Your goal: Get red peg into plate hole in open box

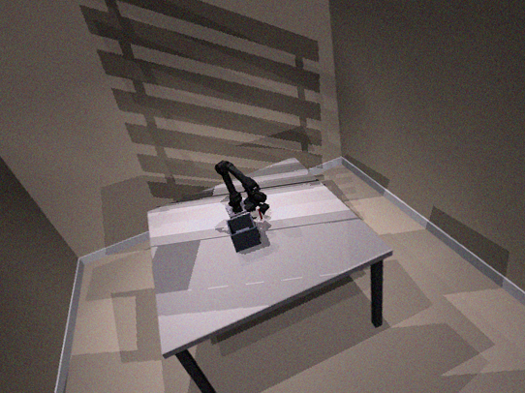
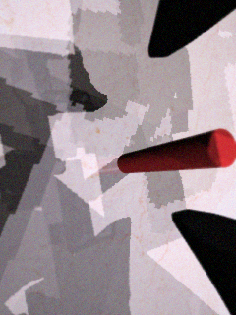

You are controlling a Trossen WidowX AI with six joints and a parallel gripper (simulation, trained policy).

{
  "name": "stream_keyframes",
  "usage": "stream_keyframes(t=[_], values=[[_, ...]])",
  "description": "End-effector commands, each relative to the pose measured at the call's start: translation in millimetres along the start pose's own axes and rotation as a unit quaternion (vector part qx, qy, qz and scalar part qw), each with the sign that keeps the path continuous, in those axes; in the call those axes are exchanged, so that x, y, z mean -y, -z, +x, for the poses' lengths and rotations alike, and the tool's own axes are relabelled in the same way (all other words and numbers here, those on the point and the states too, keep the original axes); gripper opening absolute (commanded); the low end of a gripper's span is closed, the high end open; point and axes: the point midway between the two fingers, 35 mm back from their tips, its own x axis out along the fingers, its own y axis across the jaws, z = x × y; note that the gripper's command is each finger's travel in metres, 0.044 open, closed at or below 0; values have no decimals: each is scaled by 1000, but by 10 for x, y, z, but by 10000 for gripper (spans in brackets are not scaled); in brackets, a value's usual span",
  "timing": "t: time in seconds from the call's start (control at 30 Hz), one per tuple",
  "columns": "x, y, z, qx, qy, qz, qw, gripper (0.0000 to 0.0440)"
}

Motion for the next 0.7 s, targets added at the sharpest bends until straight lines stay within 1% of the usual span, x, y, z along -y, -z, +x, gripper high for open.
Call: stream_keyframes(t=[0.0,0.33,0.43,0.67], values=[[-13,-20,67,-1,1,10,1000,330],[-112,-44,91,-8,-7,11,1000,74],[-139,-33,68,-12,-10,5,1000,7],[-290,10,-191,-32,-68,3,997,0]])
